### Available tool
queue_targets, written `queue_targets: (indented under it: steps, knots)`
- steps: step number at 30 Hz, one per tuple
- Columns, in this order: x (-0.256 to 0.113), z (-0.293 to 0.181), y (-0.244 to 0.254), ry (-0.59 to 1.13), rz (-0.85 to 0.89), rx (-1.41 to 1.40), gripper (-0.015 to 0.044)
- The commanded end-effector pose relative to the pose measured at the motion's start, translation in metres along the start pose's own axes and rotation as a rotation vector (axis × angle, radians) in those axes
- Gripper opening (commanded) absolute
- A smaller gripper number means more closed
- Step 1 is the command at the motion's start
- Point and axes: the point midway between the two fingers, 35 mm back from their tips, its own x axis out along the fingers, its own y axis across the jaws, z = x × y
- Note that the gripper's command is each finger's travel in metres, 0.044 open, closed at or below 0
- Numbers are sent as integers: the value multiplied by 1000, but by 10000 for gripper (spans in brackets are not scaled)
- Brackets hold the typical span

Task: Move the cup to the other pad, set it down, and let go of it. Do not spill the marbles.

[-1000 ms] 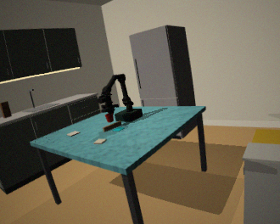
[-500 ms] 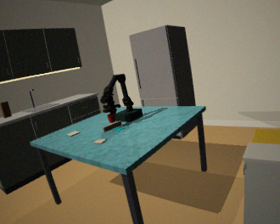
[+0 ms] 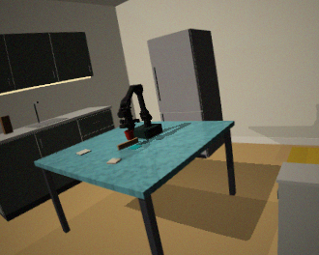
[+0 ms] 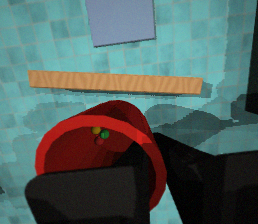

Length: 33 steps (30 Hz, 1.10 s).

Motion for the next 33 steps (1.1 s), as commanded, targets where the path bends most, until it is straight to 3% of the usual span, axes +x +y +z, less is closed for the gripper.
queue_targets:
  steps: [1, 16, 33]
  knots:
    - [-2, -9, 3, -1, 6, 2, 0]
    - [-5, -44, 9, 2, 6, 2, 0]
    - [19, -45, 10, 2, 6, 2, 0]
